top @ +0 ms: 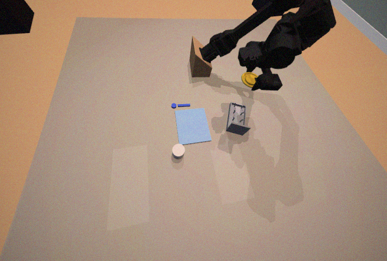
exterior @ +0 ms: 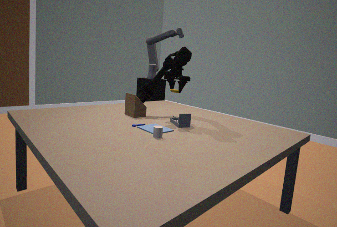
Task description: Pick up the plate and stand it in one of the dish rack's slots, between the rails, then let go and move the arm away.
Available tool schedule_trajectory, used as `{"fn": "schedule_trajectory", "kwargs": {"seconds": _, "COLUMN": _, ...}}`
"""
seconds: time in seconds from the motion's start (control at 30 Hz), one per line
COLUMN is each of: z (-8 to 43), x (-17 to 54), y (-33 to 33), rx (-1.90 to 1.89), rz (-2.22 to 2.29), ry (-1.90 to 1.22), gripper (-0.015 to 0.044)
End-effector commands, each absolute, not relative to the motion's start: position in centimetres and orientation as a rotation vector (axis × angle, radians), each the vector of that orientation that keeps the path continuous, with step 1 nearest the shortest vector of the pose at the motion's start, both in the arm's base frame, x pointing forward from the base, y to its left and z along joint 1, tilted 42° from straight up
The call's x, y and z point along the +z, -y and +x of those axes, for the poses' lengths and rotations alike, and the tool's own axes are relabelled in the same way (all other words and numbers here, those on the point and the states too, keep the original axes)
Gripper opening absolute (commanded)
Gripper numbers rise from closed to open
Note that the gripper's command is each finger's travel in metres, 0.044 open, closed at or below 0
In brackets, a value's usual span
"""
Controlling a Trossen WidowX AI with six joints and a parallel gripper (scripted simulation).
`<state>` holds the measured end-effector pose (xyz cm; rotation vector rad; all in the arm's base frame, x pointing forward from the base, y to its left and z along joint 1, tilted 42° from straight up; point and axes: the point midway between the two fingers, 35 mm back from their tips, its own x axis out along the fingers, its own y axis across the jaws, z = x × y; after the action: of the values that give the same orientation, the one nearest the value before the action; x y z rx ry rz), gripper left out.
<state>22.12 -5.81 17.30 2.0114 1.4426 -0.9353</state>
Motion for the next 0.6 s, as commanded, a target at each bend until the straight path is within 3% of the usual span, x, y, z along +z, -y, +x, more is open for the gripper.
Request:
{"fn": "schedule_trajectory", "kwargs": {"seconds": 0.0, "z": 21.0, "x": 17.8, "y": 4.2, "rx": -1.076, "rz": 2.132, "ry": -1.413, "gripper": 0.0000}}
{"fn": "schedule_trajectory", "kwargs": {"seconds": 0.57, "z": 19.6, "x": 17.0, "y": 2.4, "rx": -1.254, "rz": 2.136, "ry": -1.377, "gripper": 0.0000}}
